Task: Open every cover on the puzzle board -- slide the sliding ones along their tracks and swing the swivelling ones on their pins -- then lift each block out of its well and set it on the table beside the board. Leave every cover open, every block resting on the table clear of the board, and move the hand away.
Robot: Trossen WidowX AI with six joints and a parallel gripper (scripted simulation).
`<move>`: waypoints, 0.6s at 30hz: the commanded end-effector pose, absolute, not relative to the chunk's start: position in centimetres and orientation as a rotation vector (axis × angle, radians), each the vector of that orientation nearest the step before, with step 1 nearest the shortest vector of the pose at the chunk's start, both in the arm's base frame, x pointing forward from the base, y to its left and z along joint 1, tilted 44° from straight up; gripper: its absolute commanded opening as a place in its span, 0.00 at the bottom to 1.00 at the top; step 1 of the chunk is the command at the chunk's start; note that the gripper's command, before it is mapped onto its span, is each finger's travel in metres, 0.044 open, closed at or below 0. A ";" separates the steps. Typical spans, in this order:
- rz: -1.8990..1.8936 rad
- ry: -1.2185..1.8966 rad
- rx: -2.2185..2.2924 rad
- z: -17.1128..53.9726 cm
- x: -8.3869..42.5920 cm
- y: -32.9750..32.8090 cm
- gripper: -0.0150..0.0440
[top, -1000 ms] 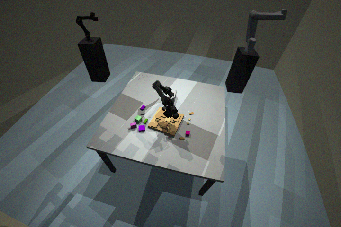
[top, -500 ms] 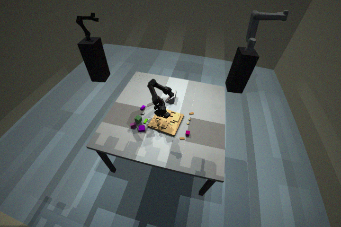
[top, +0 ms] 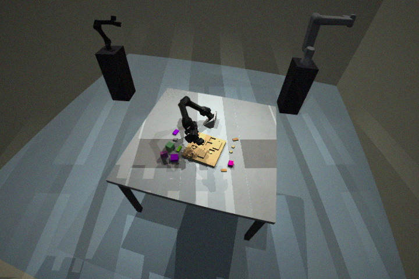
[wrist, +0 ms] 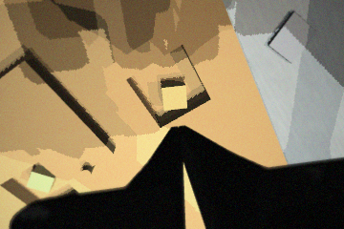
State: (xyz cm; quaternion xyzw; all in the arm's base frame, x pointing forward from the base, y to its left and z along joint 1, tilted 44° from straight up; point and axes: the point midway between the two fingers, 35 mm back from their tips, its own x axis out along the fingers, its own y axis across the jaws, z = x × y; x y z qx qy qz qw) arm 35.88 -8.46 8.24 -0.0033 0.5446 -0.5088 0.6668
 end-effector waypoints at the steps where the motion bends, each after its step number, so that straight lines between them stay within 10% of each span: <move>1: -1.152 1.229 -0.014 7.3 35.7 -9.7 0.25; 18: -1.153 1.227 -0.015 5.2 35.3 -12.0 0.25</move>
